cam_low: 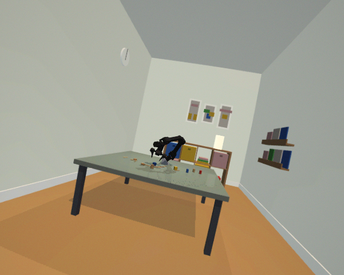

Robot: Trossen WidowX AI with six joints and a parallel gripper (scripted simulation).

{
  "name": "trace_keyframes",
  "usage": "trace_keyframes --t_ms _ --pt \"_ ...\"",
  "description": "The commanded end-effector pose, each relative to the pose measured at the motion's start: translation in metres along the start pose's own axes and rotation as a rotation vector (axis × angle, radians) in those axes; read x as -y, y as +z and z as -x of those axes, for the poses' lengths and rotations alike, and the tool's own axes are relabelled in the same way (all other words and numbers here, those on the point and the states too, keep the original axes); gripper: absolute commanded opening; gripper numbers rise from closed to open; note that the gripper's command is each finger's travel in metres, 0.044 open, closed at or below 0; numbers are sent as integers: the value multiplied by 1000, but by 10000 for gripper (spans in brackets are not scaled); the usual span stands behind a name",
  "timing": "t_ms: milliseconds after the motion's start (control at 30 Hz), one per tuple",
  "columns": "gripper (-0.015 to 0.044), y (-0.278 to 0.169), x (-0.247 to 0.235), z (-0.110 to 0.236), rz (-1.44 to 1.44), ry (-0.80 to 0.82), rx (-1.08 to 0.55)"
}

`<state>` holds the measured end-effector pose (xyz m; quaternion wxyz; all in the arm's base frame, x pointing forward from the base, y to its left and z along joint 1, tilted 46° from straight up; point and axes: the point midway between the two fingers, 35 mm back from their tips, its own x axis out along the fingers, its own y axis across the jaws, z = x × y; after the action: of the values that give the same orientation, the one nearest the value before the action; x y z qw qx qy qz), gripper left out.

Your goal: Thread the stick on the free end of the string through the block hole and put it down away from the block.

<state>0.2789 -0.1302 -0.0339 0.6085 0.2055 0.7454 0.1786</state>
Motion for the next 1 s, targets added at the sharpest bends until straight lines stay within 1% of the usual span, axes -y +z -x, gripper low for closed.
trace_keyframes --t_ms 0,233,300,967 --pt "440 -10 2 -11 746 118 194" --pt "440 -12 6 -10 1162 83 328" --pt "440 -12 6 -10 1233 71 348" --pt "440 -12 6 -10 1237 71 350"
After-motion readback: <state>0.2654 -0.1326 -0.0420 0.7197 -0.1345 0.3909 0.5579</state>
